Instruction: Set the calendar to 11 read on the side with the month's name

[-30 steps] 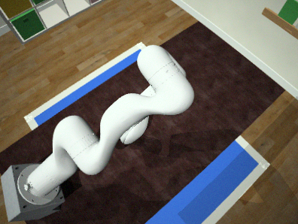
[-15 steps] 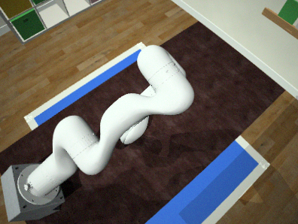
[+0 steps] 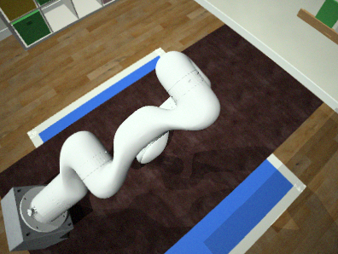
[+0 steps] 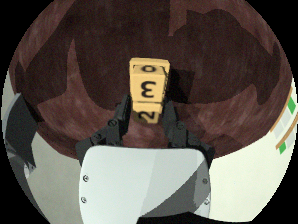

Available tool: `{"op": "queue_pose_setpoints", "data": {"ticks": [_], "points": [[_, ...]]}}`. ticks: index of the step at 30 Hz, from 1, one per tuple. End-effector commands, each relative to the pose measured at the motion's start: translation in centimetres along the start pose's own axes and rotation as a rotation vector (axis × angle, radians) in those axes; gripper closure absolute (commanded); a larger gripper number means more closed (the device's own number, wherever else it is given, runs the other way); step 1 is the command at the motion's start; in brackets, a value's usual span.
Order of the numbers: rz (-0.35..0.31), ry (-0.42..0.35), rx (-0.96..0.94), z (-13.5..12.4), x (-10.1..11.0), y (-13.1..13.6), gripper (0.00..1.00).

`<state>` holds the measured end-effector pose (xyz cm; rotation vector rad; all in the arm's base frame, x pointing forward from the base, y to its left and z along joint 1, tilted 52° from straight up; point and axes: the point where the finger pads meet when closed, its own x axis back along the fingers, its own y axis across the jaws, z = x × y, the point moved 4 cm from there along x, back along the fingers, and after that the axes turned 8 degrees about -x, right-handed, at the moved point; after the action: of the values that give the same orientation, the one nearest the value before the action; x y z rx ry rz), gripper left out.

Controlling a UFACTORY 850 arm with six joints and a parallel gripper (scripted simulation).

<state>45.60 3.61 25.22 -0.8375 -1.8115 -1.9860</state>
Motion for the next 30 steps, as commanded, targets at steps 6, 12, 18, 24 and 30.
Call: {"op": "queue_pose_setpoints", "data": {"ticks": [6, 12, 18, 24, 30], "points": [[0.000, 0.000, 0.000, 0.0, 0.0, 0.0, 0.51], [0.000, 0.000, 0.000, 0.0, 1.0, 0.0, 0.51], [0.000, 0.000, 0.000, 0.0, 3.9, 0.0, 0.51], [0.000, 0.000, 0.000, 0.0, 6.3, 0.0, 0.51], [0.000, 0.000, 0.000, 0.0, 8.4, 0.0, 0.51]]}}
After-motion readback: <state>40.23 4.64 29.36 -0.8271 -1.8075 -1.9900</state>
